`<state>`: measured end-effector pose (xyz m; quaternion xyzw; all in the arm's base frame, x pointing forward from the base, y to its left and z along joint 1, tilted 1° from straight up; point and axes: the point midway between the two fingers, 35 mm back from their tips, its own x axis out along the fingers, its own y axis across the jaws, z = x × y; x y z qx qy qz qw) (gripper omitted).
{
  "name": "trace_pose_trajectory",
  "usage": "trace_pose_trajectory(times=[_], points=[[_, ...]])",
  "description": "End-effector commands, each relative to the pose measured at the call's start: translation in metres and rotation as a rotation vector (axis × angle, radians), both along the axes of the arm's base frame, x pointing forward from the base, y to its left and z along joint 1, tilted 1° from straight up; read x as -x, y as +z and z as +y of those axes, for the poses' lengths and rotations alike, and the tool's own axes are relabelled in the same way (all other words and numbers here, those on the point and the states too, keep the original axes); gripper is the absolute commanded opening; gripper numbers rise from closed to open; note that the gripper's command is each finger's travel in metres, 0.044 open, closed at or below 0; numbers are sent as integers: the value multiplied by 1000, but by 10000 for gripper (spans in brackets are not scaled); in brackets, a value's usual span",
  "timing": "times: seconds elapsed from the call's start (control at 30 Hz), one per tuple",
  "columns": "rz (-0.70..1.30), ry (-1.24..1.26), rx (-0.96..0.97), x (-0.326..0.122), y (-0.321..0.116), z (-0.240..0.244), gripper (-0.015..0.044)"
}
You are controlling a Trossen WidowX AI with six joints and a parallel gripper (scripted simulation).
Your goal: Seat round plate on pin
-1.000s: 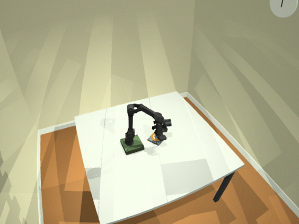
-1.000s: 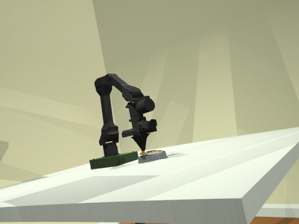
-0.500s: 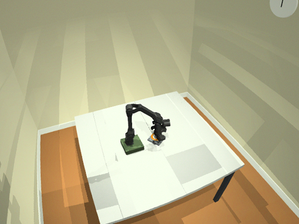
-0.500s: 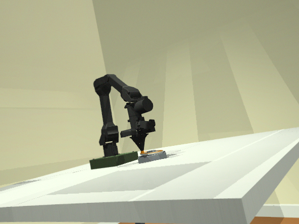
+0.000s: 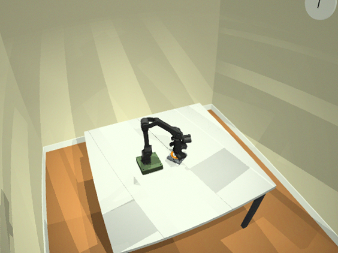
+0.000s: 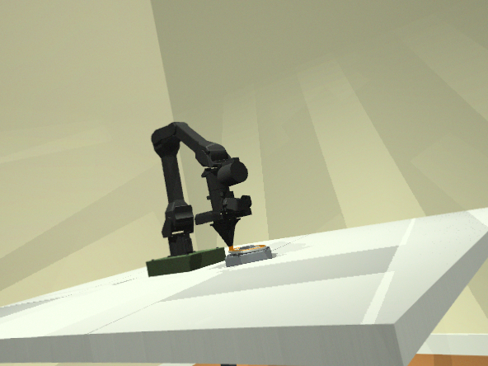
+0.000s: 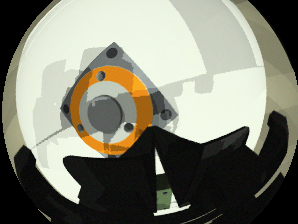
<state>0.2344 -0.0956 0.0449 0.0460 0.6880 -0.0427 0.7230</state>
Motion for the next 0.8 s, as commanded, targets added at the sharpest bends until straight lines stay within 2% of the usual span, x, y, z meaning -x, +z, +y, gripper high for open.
trace_pose_trajectory(times=[0.0, 0.77], points=[[21, 5, -13, 7, -4, 5, 0], [21, 5, -13, 11, -3, 7, 0]])
